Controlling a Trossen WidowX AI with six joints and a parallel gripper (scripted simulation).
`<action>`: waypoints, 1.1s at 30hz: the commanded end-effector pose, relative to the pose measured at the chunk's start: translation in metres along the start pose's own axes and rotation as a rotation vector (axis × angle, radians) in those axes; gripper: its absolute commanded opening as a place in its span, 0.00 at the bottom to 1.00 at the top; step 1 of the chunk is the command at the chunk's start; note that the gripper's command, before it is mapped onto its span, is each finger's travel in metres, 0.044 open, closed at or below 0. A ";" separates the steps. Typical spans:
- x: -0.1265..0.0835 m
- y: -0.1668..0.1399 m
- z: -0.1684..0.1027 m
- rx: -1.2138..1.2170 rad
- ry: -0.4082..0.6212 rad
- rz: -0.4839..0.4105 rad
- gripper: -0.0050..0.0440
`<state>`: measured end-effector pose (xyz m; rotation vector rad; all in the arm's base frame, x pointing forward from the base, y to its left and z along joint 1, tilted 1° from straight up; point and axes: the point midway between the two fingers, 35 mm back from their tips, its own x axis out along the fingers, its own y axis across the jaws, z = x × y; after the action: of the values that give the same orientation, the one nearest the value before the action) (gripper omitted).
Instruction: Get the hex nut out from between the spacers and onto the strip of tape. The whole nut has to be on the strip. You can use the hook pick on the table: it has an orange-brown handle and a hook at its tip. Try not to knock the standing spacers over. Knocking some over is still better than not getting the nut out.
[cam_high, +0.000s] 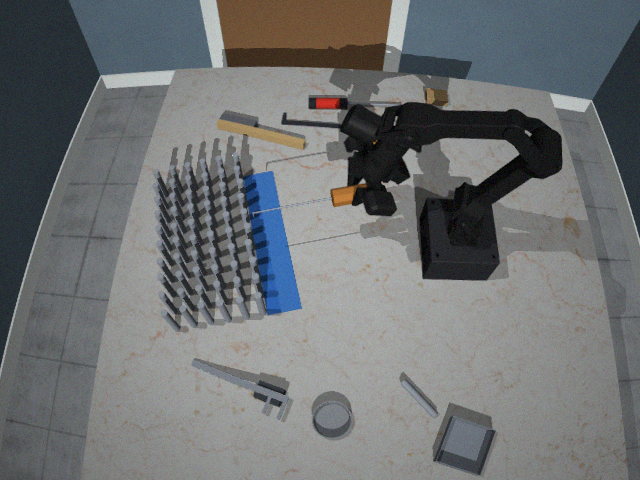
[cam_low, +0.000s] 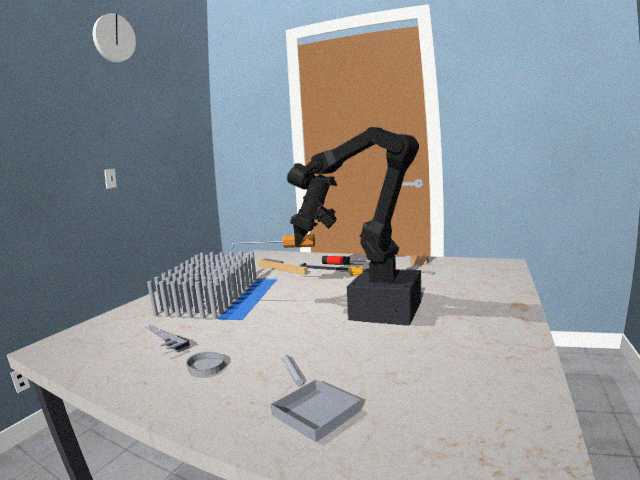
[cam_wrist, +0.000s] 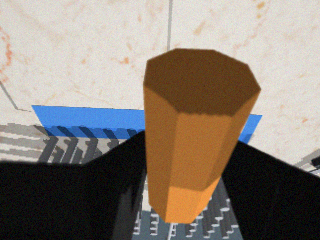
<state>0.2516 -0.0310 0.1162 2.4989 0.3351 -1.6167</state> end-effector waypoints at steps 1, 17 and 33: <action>0.006 0.001 -0.002 -0.001 0.010 0.003 0.00; 0.096 0.007 0.030 0.006 0.012 0.005 0.00; 0.132 0.001 0.052 0.002 0.025 0.009 0.00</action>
<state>0.2499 -0.0298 -0.0288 2.5019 0.3335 -1.6225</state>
